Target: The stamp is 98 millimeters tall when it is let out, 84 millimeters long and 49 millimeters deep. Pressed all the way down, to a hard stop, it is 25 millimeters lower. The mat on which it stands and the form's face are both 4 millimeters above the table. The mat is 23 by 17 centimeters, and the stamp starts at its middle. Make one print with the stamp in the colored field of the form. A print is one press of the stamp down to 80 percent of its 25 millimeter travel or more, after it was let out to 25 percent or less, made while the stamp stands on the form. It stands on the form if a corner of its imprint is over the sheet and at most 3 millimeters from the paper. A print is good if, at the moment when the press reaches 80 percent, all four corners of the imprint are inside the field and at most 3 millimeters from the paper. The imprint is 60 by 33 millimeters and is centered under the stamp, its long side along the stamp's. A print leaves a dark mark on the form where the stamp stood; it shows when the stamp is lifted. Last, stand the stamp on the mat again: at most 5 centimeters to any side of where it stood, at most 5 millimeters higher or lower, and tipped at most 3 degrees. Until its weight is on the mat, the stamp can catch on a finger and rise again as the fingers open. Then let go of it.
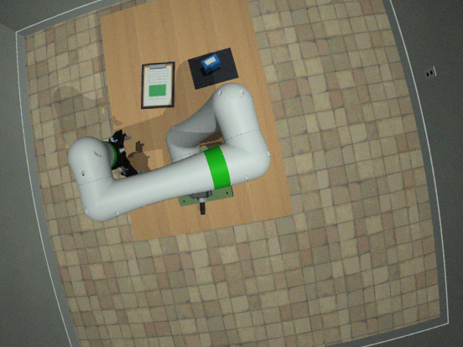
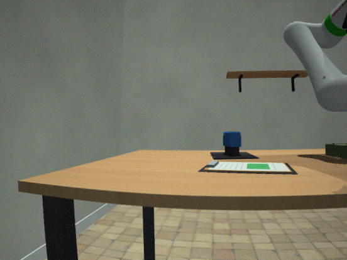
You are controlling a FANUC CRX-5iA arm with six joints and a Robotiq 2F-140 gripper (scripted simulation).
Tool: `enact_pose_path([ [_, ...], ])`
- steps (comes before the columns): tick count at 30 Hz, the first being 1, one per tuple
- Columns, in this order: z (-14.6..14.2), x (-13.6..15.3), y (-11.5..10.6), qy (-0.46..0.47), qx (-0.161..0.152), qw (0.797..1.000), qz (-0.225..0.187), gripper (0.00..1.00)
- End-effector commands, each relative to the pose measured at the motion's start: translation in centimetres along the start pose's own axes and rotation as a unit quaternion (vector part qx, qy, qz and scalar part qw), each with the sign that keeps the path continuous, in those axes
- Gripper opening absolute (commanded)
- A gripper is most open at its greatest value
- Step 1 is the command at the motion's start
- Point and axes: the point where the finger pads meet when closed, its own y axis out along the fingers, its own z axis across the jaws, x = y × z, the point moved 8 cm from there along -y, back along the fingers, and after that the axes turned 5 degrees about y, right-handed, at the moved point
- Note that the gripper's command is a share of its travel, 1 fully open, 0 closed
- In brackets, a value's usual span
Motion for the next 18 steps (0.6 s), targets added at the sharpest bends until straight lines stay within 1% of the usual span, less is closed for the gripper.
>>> enact_pose_path([
  [1, 3.6, -1.0, 0.2, -0.008, -0.01, 1.0, -0.005, 1.0],
  [2, 3.6, -1.0, 0.2, -0.008, -0.01, 1.0, -0.005, 1.0],
  [3, 5.1, -1.1, 0.4, -0.01, -0.009, 1.0, -0.006, 1.0],
  [5, 5.1, -1.1, 0.4, -0.01, -0.009, 1.0, -0.006, 1.0],
  [6, 6.7, -1.1, 0.6, -0.013, -0.009, 1.0, -0.008, 1.0],
  [9, 6.7, -1.1, 0.6, -0.013, -0.009, 1.0, -0.008, 1.0],
  [11, 10.4, -0.6, 1.3, -0.017, -0.009, 1.0, -0.01, 1.0],
  [12, 10.4, -0.6, 1.3, -0.017, -0.009, 1.0, -0.01, 1.0],
  [13, 12.3, -0.1, 1.7, -0.02, -0.01, 1.0, -0.011, 1.0],
  [15, 12.3, -0.1, 1.7, -0.02, -0.01, 1.0, -0.011, 1.0],
  [16, 14.3, 0.5, 2.1, -0.022, -0.01, 1.0, -0.013, 1.0],
  [17, 14.3, 0.5, 2.1, -0.022, -0.01, 1.0, -0.013, 1.0],
  [18, 16.4, 1.4, 2.6, -0.024, -0.01, 1.0, -0.014, 1.0],
])
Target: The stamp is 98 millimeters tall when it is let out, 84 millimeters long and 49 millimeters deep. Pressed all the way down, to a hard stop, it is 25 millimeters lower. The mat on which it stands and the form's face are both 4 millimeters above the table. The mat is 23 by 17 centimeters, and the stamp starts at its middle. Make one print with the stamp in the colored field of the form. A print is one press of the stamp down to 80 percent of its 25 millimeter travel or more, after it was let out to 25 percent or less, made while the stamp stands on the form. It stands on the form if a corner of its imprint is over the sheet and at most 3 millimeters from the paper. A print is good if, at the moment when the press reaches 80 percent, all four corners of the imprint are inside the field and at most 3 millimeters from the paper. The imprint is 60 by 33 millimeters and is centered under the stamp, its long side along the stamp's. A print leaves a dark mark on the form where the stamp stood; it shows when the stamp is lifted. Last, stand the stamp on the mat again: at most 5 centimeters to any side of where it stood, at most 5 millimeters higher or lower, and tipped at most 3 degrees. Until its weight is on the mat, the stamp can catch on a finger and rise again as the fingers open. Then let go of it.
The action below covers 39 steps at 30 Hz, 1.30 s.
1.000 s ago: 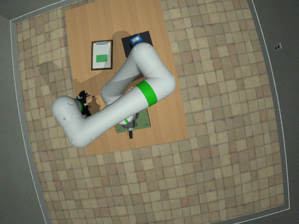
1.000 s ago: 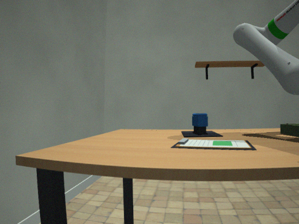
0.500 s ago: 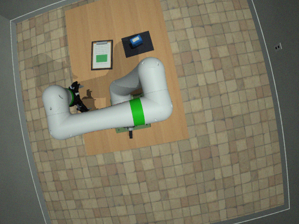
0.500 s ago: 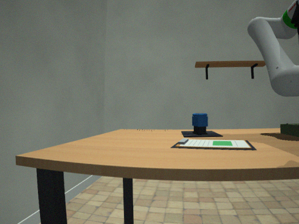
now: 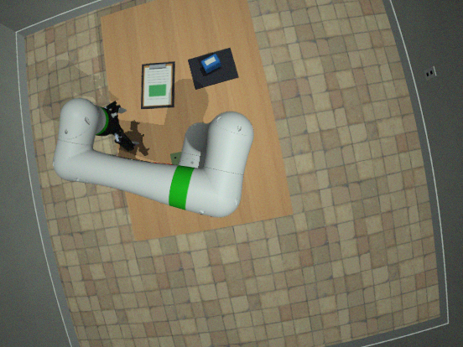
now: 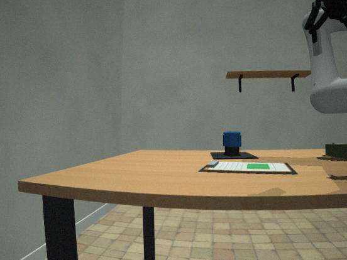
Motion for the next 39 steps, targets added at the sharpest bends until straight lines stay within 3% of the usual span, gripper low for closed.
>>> enact_pose_path([
  [1, 4.6, 1.3, 1.1, -0.009, -0.011, 1.0, 0.0, 1.0],
  [2, 4.6, 1.3, 1.1, -0.009, -0.011, 1.0, 0.0, 1.0],
  [5, 8.7, 3.8, 2.3, -0.013, -0.012, 1.0, -0.002, 1.0],
  [8, 8.7, 3.8, 2.3, -0.013, -0.012, 1.0, -0.002, 1.0],
  [10, 12.5, 7.1, 3.7, -0.018, -0.014, 1.0, -0.004, 1.0],
  [12, 12.5, 7.1, 3.7, -0.018, -0.014, 1.0, -0.004, 1.0],
  [15, 15.9, 11.0, 5.2, -0.023, -0.016, 1.0, -0.006, 1.0],
  [16, 15.9, 11.0, 5.2, -0.023, -0.016, 1.0, -0.006, 1.0],
  [23, 20.2, 19.1, 8.1, -0.03, -0.019, 0.999, -0.007, 1.0],
  [25, 20.2, 19.1, 8.1, -0.03, -0.019, 0.999, -0.007, 1.0],
  [27, 21.6, 23.4, 9.6, -0.034, -0.021, 0.999, -0.008, 1.0],
  [39, 23.2, 37.5, 14.3, -0.043, -0.025, 0.999, -0.008, 1.0],
])
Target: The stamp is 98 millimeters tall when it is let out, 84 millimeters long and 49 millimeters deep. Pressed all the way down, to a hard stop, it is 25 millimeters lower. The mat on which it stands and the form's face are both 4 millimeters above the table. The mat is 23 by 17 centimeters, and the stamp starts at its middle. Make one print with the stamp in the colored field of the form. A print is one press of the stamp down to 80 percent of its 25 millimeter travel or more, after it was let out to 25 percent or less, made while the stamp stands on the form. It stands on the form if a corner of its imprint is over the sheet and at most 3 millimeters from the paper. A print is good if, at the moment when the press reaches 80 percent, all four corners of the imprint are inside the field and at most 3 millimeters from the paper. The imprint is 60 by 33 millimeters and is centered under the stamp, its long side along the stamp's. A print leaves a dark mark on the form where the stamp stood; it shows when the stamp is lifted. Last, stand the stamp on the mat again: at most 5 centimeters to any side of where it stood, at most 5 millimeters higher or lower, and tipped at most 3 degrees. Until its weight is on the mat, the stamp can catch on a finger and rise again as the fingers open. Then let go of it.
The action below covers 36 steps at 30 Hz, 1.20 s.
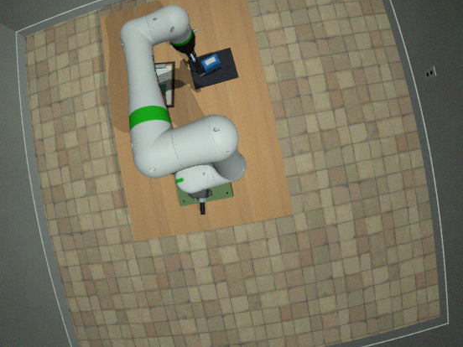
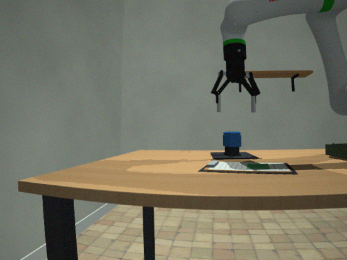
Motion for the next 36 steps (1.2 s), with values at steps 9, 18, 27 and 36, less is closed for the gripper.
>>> enact_pose_path([
  [9, 0.3, 6.2, 2.4, -0.007, -0.003, 1.0, 0.006, 1.0],
  [18, 0.3, 6.2, 2.4, -0.007, -0.003, 1.0, 0.006, 1.0],
  [27, 0.3, 6.3, -2.3, -0.007, -0.003, 1.0, 0.006, 1.0],
  [36, 0.3, 6.3, -2.6, -0.006, -0.003, 1.0, 0.006, 1.0],
])
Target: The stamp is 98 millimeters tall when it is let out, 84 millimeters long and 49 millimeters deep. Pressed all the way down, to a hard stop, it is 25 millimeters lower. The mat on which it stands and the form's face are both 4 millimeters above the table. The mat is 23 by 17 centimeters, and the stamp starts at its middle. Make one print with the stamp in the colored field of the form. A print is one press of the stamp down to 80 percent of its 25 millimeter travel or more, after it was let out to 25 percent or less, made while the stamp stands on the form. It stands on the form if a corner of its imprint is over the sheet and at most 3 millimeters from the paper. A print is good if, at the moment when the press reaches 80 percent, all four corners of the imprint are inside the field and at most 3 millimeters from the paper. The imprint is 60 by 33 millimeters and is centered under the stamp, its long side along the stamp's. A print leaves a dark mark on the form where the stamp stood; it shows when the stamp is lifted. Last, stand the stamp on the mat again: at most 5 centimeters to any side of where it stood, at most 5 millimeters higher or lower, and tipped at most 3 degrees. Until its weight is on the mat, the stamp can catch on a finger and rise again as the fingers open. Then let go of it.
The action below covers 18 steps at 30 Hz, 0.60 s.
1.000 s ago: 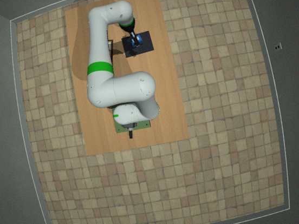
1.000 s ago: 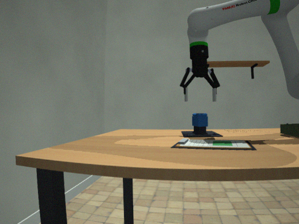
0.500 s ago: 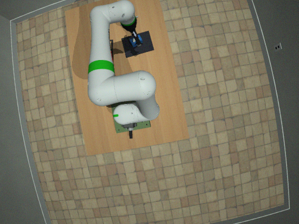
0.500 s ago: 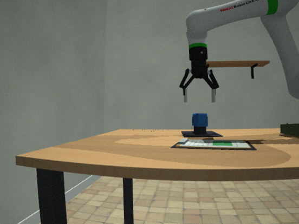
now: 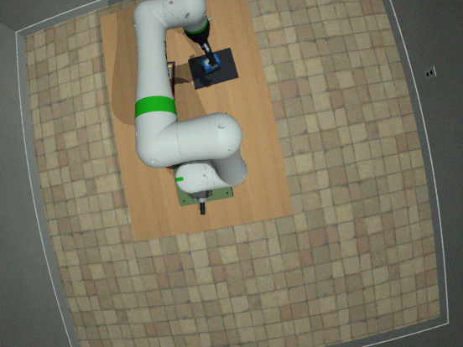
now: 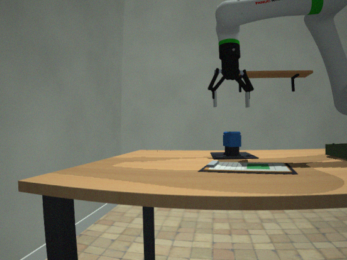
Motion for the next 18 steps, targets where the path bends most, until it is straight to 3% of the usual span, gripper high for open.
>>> enact_pose_path([
  [1, 0.01, 0.0, -0.02, 0.0, 0.0, 1.0, 0.0, 1.0],
  [18, 0.98, -0.87, -0.07, 0.116, 0.0, 0.993, 0.0, 1.0],
])
